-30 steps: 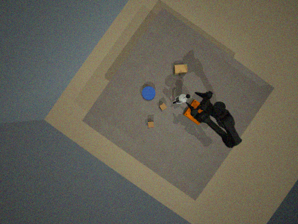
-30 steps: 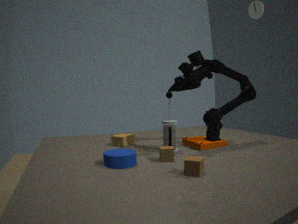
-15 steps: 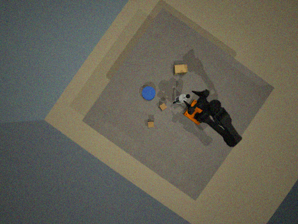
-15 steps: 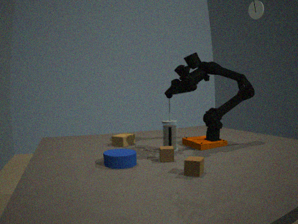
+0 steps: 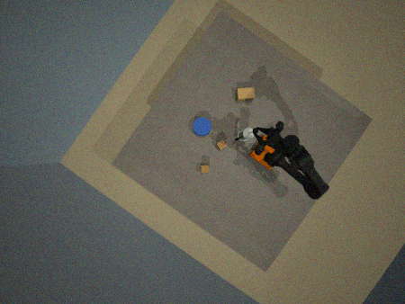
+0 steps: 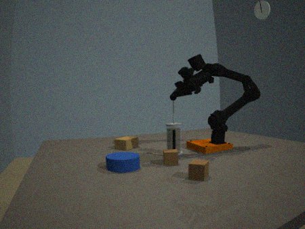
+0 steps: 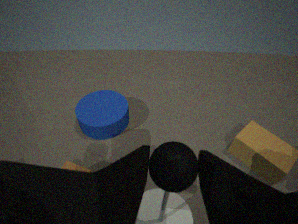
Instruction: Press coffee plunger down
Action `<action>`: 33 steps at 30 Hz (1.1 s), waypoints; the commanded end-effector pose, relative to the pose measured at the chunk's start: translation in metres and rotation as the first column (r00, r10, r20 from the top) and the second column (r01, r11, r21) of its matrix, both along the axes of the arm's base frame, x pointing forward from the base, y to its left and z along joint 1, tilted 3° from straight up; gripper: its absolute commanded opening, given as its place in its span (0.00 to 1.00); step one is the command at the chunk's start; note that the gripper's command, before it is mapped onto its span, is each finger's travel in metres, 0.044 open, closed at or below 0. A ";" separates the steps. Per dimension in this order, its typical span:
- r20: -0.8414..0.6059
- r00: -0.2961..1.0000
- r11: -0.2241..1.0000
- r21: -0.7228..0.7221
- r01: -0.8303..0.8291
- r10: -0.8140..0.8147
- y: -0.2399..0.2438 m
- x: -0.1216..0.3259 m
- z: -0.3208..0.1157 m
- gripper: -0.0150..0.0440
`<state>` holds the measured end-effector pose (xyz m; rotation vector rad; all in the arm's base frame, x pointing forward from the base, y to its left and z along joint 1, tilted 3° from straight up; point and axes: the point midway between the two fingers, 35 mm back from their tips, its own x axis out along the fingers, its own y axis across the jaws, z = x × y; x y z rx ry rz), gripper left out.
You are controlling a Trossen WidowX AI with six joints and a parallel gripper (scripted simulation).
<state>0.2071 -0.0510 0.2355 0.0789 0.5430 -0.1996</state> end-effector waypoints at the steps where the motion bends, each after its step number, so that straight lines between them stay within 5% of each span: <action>1: -0.002 1.000 1.000 0.004 0.003 -0.003 0.000 0.001 -0.001 0.45; 33: -0.002 1.000 1.000 0.004 0.003 -0.003 0.001 0.001 -0.040 0.45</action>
